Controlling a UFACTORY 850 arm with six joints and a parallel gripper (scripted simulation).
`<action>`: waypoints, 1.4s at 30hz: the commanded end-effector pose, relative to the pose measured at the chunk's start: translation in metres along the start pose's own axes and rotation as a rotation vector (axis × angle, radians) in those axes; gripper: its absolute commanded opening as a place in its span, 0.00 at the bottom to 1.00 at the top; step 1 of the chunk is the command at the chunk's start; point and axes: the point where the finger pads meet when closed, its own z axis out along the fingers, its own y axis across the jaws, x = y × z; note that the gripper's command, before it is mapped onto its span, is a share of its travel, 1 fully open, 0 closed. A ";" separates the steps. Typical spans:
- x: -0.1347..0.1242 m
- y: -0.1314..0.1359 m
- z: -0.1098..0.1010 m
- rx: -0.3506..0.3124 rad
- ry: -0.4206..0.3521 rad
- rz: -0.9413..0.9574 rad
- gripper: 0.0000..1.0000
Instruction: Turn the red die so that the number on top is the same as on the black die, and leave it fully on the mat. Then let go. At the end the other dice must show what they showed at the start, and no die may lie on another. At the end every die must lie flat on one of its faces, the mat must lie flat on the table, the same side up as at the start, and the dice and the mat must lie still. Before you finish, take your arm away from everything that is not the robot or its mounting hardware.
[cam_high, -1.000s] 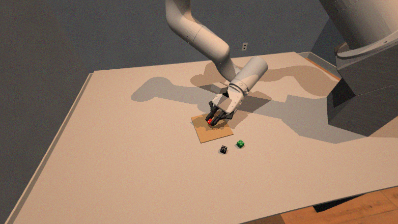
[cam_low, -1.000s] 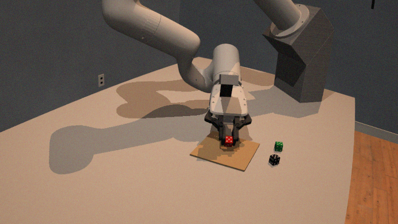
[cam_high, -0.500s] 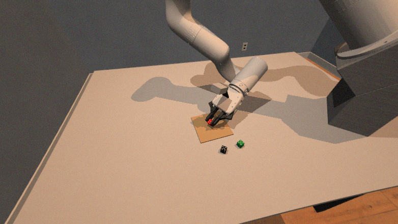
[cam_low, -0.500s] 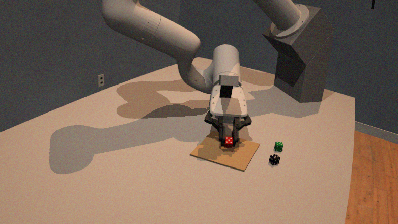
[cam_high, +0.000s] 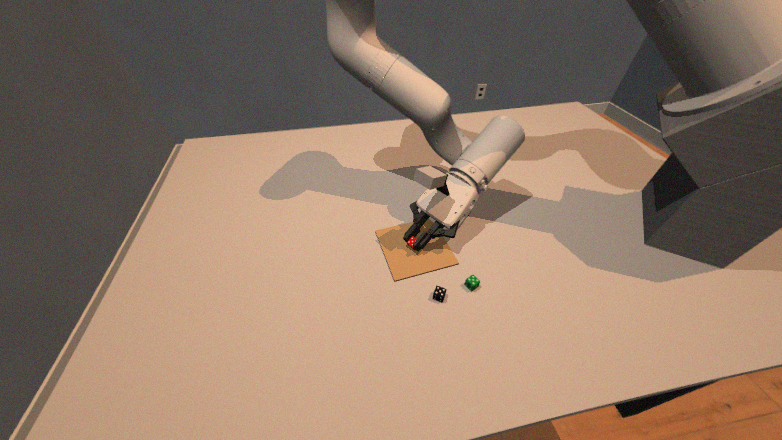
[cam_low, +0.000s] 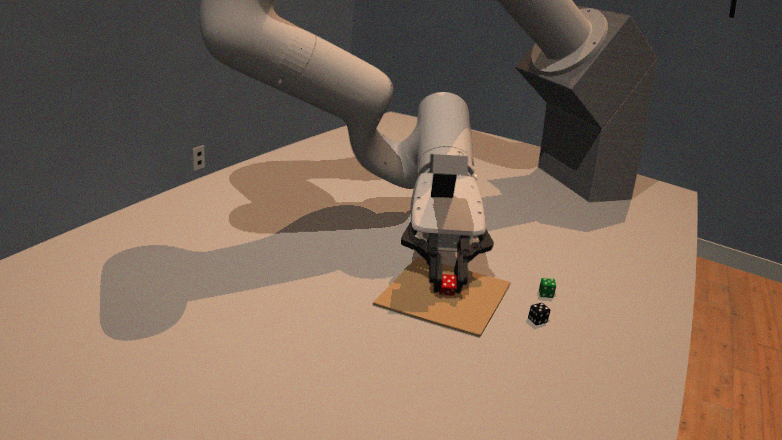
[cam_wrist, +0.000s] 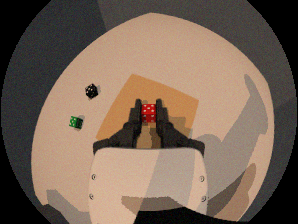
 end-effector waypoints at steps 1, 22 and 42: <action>-0.001 0.000 0.000 0.000 0.000 0.000 0.15; -0.001 0.000 0.000 0.000 0.000 0.000 0.15; -0.001 0.000 0.000 0.000 0.000 0.000 0.23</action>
